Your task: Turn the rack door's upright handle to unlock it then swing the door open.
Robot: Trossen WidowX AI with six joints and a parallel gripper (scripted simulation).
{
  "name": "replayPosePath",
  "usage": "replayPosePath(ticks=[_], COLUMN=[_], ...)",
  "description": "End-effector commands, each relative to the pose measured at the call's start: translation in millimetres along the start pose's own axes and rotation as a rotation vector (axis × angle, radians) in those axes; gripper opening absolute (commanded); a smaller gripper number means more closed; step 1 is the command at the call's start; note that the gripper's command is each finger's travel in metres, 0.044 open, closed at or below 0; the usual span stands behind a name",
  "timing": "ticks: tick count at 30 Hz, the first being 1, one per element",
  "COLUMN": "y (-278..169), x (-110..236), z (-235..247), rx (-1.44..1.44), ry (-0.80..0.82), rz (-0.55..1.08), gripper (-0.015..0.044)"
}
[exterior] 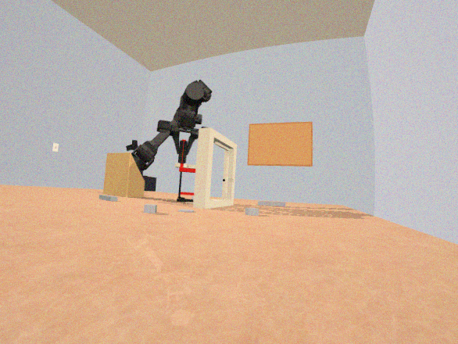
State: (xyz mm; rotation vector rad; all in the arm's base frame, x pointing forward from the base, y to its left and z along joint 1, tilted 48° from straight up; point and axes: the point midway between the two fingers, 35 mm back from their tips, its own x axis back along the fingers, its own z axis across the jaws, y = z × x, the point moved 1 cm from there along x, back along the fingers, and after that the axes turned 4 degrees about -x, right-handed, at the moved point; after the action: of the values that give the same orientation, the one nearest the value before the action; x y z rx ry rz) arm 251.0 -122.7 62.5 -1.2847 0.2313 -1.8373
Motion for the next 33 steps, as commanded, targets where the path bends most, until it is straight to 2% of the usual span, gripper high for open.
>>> replayPosePath(ticks=[1, 33], y=[2, 40], x=[-1, -1], z=[-4, -60], rx=[0.085, 0.607], ry=[0.007, 0.003], rz=[-0.003, -0.007], gripper=[0.0027, 0.0027])
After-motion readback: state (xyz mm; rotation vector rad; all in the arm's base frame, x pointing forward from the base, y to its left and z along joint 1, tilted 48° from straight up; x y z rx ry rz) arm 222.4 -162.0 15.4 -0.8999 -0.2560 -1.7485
